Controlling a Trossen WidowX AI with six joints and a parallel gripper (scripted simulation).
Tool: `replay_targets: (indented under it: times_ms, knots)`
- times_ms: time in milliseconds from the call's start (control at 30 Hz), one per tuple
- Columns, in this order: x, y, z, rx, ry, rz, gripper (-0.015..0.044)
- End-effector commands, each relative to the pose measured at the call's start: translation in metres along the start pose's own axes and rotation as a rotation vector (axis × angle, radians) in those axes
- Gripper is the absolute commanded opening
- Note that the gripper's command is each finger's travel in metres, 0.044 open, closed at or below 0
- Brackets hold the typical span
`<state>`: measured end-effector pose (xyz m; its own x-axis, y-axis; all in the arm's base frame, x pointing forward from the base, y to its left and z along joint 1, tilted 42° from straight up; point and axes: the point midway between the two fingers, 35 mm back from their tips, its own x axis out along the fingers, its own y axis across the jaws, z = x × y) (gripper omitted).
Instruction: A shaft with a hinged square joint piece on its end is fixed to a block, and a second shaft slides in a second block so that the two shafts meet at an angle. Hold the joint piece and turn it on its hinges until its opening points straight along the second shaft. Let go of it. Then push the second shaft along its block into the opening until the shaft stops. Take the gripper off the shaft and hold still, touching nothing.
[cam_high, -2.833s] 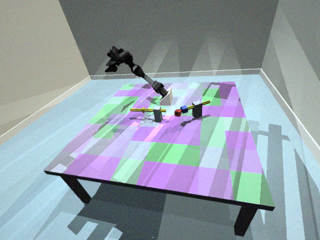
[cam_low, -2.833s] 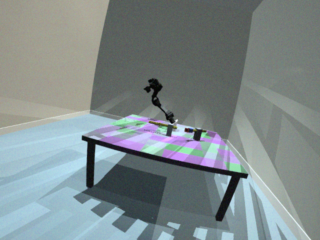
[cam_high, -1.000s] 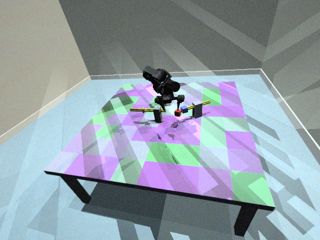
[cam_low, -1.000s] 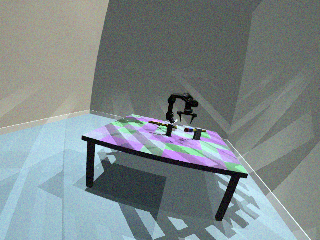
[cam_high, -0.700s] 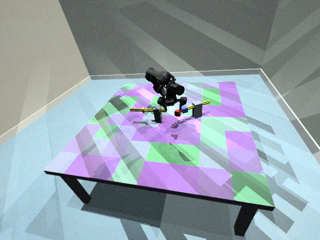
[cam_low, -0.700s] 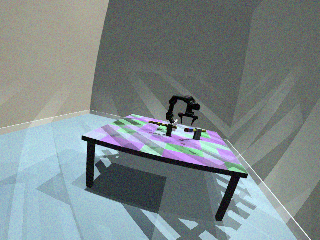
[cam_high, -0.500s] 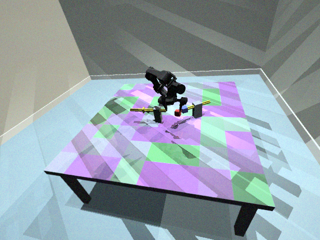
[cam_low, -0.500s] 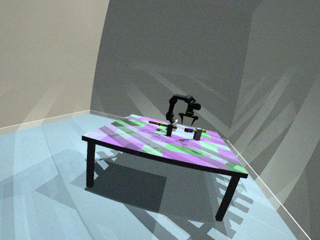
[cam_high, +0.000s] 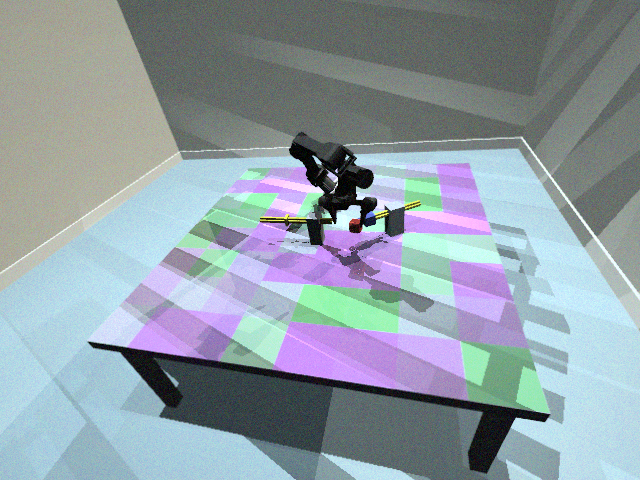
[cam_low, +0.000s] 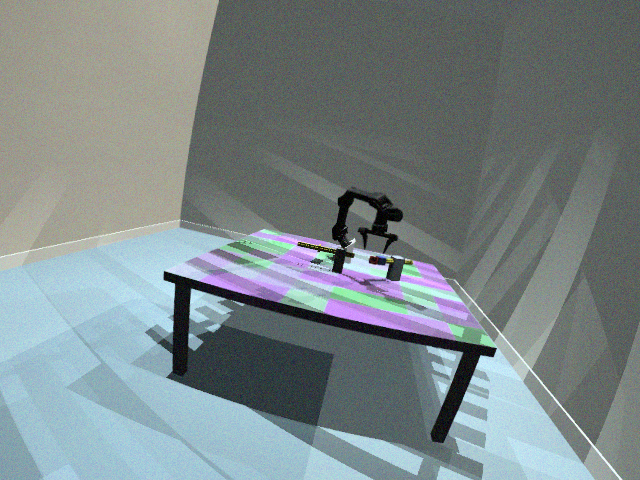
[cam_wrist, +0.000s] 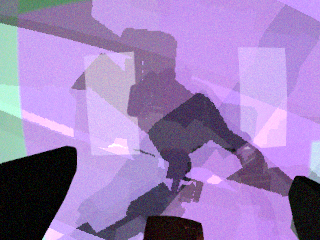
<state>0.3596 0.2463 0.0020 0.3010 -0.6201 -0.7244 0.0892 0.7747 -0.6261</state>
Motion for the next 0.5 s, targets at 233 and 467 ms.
replay_targets:
  times_ms: [233,467]
  knots:
    - [0.039,-0.002,-0.005,0.000,-0.003,-0.006,0.0440]
    - [0.063,-0.004,-0.010,0.000,-0.003,-0.008,0.0440]
